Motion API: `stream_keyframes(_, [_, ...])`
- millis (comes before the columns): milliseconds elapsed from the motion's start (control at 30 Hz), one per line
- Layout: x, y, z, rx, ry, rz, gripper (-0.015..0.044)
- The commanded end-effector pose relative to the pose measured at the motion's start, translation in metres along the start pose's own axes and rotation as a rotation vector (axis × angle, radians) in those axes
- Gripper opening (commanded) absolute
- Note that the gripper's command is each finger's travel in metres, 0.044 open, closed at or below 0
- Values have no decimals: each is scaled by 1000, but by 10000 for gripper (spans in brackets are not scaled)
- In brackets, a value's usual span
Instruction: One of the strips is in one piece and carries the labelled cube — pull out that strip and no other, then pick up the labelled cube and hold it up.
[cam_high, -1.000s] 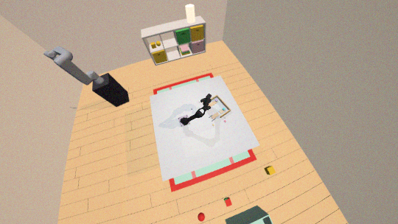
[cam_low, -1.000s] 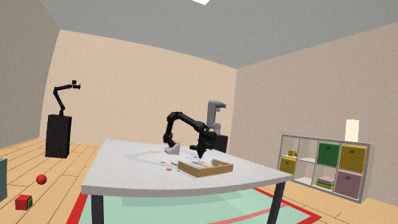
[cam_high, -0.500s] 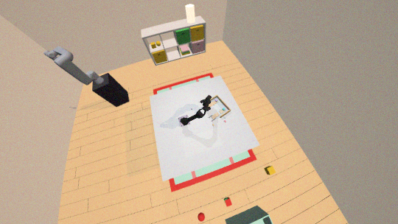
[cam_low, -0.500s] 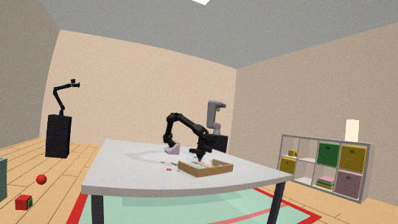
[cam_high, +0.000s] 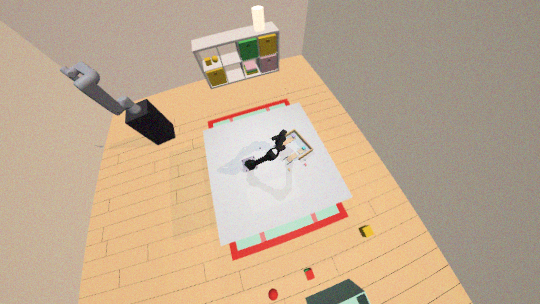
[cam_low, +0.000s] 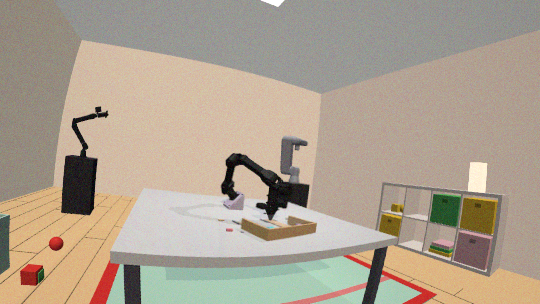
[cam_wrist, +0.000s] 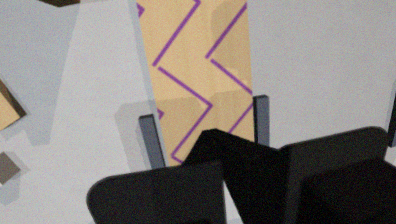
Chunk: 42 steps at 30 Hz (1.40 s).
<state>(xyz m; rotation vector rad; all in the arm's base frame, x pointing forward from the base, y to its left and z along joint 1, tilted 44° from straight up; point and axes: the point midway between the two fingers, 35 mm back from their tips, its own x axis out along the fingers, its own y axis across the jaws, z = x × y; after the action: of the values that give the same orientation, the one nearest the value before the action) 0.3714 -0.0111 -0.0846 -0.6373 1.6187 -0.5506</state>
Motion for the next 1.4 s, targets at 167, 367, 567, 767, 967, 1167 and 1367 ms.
stream_keyframes(167, [2, 0, -1, -7, 1, -4, 0])
stream_keyframes(367, [2, 0, -1, -7, 1, -4, 0])
stream_keyframes(567, [2, 0, -1, -7, 1, -4, 0])
stream_keyframes(767, [3, 0, -1, -7, 1, -4, 0])
stream_keyframes(967, [3, 0, -1, -7, 1, -4, 0])
stream_keyframes(1167, [4, 0, -1, -7, 1, -4, 0])
stream_keyframes(1367, [4, 0, -1, -7, 1, -4, 0])
